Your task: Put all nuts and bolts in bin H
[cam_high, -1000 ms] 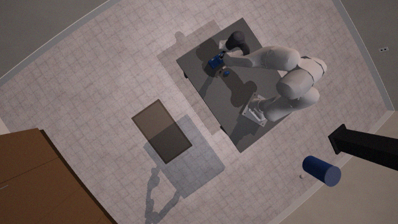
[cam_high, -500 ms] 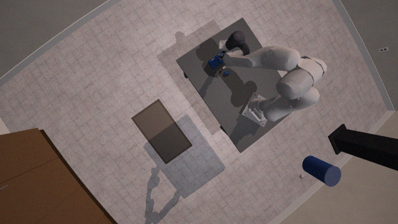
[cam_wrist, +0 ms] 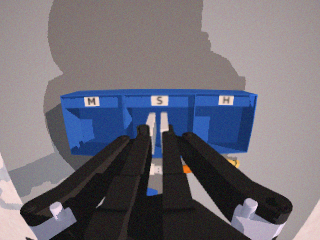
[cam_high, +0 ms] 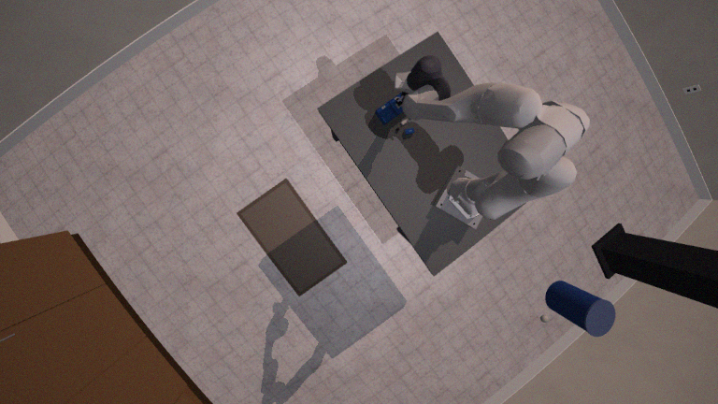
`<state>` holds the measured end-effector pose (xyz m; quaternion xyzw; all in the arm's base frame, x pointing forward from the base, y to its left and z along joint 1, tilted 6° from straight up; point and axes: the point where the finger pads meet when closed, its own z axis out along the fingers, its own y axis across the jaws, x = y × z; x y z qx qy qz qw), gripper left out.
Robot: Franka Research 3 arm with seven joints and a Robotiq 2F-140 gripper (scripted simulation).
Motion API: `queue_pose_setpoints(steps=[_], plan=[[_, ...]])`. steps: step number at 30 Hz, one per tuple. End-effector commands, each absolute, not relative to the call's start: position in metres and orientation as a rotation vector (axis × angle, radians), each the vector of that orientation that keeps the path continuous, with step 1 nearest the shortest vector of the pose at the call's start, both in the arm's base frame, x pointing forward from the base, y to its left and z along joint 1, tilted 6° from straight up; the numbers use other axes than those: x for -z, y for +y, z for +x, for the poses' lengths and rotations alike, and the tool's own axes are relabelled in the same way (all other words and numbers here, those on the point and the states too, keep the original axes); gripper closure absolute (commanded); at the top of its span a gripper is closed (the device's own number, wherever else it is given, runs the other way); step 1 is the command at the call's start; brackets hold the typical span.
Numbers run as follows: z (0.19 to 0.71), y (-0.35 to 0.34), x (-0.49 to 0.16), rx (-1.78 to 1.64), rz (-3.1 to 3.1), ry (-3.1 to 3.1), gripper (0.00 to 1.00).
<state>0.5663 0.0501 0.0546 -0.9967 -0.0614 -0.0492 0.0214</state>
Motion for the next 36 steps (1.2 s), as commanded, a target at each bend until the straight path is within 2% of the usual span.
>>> queue_pose_setpoints(steps=[1, 36], plan=[[0.567, 0.051, -0.054, 0.155, -3.087, -0.189, 0.95], [0.562, 0.048, -0.113, 0.155, -3.087, -0.189, 0.95]])
